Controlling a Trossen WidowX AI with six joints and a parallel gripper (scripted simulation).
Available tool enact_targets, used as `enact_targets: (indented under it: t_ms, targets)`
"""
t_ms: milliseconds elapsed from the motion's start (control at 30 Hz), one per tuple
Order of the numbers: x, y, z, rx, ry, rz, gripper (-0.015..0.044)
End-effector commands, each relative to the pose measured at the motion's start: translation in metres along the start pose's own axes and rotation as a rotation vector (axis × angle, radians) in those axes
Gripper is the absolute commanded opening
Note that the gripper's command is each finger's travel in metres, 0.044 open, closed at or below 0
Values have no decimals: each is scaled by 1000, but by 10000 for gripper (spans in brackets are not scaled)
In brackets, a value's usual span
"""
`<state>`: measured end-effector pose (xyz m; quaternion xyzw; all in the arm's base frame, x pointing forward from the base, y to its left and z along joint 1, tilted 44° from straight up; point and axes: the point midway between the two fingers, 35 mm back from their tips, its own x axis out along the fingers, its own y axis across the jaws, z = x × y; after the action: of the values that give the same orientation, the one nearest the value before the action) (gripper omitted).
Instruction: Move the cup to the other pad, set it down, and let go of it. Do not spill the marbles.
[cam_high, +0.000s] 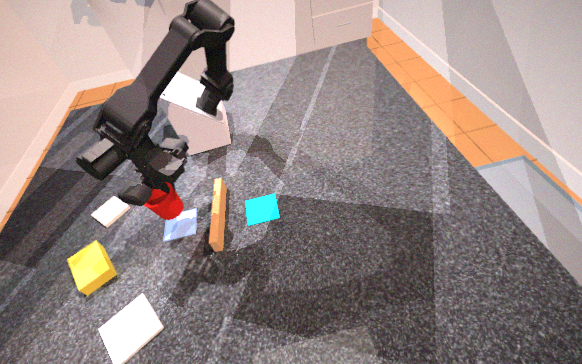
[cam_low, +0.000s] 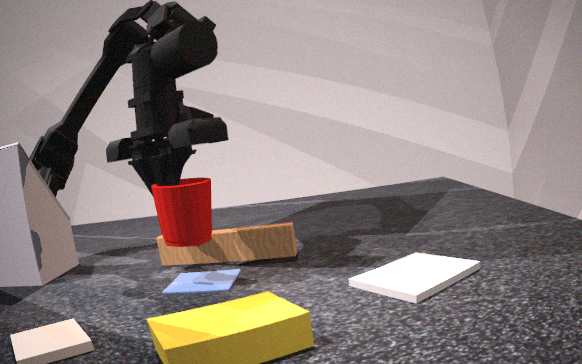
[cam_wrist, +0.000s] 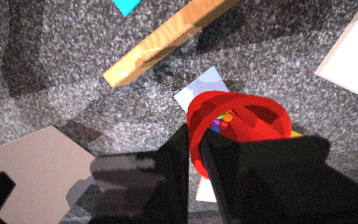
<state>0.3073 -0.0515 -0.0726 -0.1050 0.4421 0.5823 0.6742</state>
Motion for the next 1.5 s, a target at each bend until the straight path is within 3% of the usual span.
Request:
enact_targets:
  t_ms: [0, 900, 1467]
  targets:
    - [-17, 0, 0, -9, 3, -9, 0]
    - [-15, 2, 1, -2, -1, -6, 0]
    - [-14, 18, 36, -7, 1, -7, 0]
